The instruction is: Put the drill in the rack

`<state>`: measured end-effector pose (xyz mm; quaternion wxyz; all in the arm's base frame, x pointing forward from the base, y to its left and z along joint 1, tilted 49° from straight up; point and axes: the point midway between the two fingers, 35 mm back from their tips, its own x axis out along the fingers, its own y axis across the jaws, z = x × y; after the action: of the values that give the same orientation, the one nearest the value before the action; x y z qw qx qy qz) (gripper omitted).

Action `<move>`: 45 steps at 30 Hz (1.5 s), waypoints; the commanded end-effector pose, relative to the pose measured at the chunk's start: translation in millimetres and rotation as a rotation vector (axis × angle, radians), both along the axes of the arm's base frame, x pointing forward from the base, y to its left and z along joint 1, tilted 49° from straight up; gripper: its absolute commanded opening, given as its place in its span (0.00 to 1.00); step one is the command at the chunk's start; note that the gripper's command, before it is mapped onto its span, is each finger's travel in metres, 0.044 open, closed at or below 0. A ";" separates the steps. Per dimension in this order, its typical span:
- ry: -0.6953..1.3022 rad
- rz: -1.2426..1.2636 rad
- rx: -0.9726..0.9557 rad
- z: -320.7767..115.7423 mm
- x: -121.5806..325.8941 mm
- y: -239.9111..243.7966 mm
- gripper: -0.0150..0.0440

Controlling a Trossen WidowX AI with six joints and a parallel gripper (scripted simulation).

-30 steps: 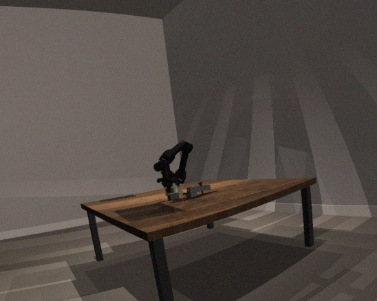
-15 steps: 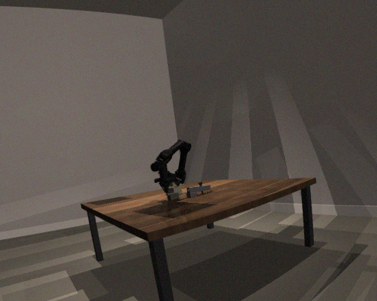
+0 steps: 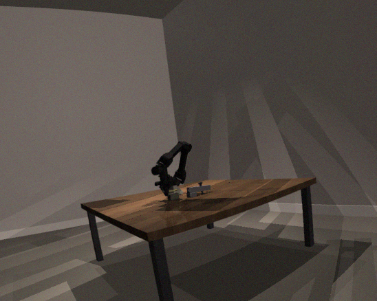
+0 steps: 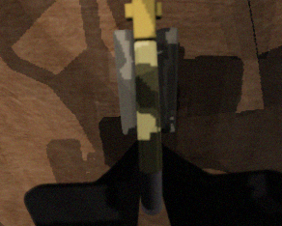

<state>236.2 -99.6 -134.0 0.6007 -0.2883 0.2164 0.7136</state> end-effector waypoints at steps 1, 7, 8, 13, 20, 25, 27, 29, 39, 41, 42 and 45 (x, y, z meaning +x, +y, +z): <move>0.000 -0.005 0.003 -2.8 -0.1 3.7 0.25; 0.000 -0.005 0.003 -8.2 -1.1 9.6 0.25; 0.000 -0.005 0.004 -9.1 -1.3 10.6 0.25; -0.001 -0.005 0.004 -13.2 -1.7 15.6 0.25; -0.003 -0.004 0.001 -15.6 -1.3 17.0 0.30; -0.003 -0.004 0.001 -15.6 -1.3 17.0 0.52; -0.003 -0.004 0.001 -15.6 -1.3 17.0 0.61; -0.003 -0.004 0.001 -15.6 -1.3 17.0 0.70; -0.001 -0.005 0.003 -1.9 0.4 2.9 1.00; 0.000 -0.005 0.003 3.4 0.3 -1.6 1.00; 0.000 -0.005 0.003 5.9 0.5 -4.2 1.00; 0.000 -0.005 0.002 14.6 2.1 -14.0 1.00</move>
<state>236.8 -102.9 -127.6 0.6041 -0.2834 0.2154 0.7130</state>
